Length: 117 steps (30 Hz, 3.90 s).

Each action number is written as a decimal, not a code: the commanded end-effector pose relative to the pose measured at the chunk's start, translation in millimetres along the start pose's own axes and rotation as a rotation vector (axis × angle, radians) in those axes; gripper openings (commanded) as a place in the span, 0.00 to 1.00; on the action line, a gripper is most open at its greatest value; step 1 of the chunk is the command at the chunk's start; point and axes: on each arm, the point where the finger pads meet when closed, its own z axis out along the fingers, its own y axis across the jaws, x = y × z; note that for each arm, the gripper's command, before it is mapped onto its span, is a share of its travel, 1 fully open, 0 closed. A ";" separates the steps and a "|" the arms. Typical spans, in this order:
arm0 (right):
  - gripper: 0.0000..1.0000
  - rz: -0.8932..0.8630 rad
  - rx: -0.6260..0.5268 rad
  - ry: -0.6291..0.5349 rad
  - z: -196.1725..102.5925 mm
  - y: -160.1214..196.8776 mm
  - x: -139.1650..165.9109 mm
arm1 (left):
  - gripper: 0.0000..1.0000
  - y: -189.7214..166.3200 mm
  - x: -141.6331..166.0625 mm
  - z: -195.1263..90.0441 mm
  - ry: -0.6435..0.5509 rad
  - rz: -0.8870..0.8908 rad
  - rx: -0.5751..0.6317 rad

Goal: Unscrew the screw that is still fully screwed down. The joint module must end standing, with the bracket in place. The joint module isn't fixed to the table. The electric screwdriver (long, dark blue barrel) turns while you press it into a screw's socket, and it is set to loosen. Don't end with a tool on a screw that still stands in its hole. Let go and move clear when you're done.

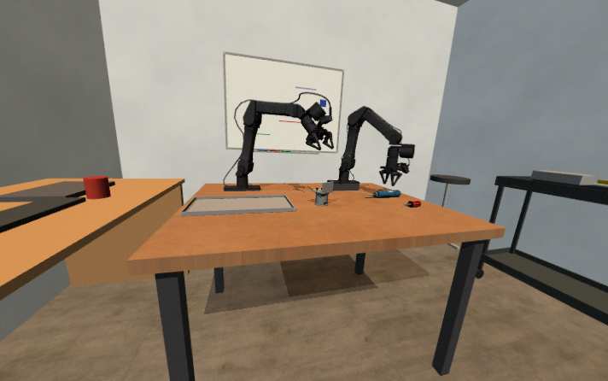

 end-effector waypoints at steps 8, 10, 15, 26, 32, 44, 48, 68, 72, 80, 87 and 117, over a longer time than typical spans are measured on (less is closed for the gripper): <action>0.86 -0.027 -0.128 -0.054 12.7 -11.2 -6.1 | 0.65 -16.4 -6.3 -15.4 -0.040 0.005 0.068; 0.86 -0.027 -0.128 -0.054 12.7 -11.2 -6.1 | 0.65 -16.4 -6.3 -15.4 -0.040 0.005 0.068; 0.86 -0.036 -0.147 -0.065 15.3 -13.6 -4.9 | 0.65 -16.4 -6.3 -15.4 -0.040 0.005 0.068; 0.86 -0.085 -0.245 -0.117 28.1 -25.5 0.7 | 0.65 -16.4 -6.3 -15.4 -0.040 0.005 0.068; 0.86 -0.098 -0.262 -0.132 29.1 -28.4 2.3 | 0.65 -16.4 -6.3 -15.4 -0.040 0.005 0.068; 0.86 -0.164 -0.350 -0.208 34.0 -43.0 10.7 | 0.65 -16.4 -6.3 -15.4 -0.040 0.005 0.068; 0.86 -0.172 -0.357 -0.218 33.7 -44.6 12.0 | 0.65 -16.4 -6.3 -15.4 -0.040 0.005 0.068; 0.86 -0.305 -0.459 -0.368 25.8 -68.5 32.6 | 0.65 -16.4 -6.3 -15.4 -0.040 0.005 0.068; 0.86 -0.345 -0.481 -0.412 21.4 -74.8 39.6 | 0.65 -16.4 -6.3 -15.4 -0.040 0.005 0.068; 0.86 -0.385 -0.503 -0.448 19.7 -81.3 48.8 | 0.65 -16.4 -6.3 -15.4 -0.040 0.005 0.068; 0.86 -0.396 -0.516 -0.473 15.6 -74.4 34.7 | 0.65 -16.4 -6.3 -15.4 -0.040 0.005 0.068; 0.86 -0.382 -0.505 -0.425 31.3 -80.4 57.7 | 0.65 -16.4 -6.3 -15.4 -0.040 0.005 0.068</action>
